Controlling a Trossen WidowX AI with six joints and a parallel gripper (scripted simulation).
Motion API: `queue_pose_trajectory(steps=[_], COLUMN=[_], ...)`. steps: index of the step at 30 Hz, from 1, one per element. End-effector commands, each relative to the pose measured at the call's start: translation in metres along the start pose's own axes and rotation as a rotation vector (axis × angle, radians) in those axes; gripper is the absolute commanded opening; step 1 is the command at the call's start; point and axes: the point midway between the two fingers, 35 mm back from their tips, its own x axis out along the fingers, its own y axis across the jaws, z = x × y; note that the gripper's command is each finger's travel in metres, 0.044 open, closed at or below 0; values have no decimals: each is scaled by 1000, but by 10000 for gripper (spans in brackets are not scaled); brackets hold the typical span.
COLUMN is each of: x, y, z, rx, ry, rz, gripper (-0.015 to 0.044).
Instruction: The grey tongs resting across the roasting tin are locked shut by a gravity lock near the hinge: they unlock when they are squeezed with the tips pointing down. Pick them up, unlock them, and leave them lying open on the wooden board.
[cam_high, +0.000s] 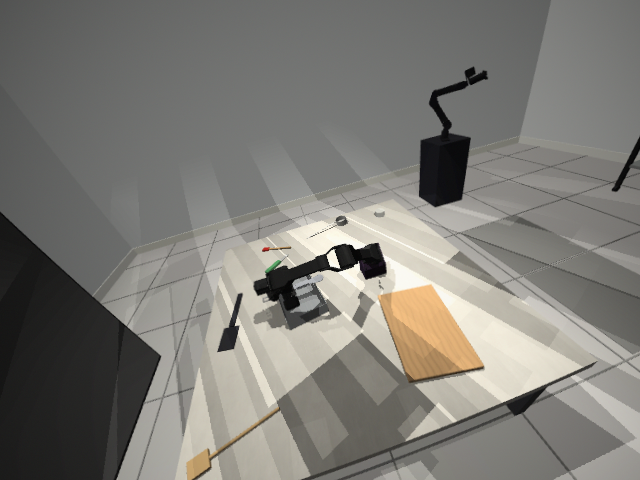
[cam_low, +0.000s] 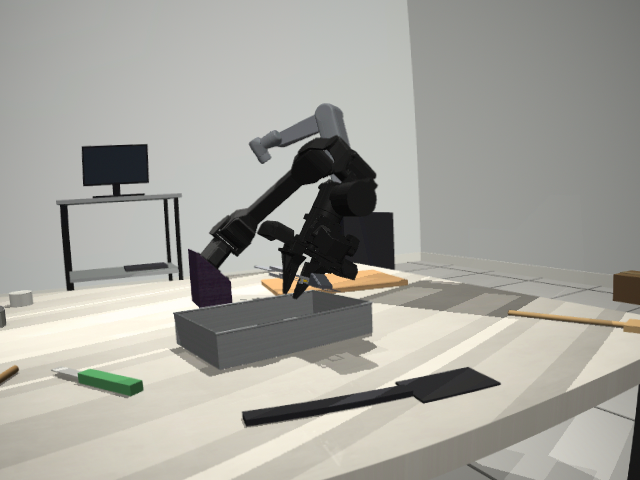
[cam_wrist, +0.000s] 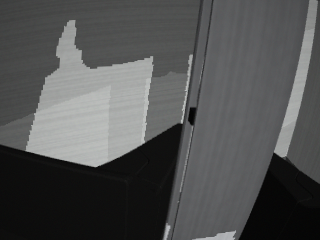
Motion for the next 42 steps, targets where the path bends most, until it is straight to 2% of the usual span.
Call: queue_pose_trajectory(steps=[1,12,30,42], x=[-27,-26,-20,-23], y=[-11,-11,-15,-11], z=[1,0,3,3], rx=[1,-1,-6,-15], ry=[-24,-18,-23,-22], rz=[-2,26,513,508], gripper=[-150,-150,-150,-150])
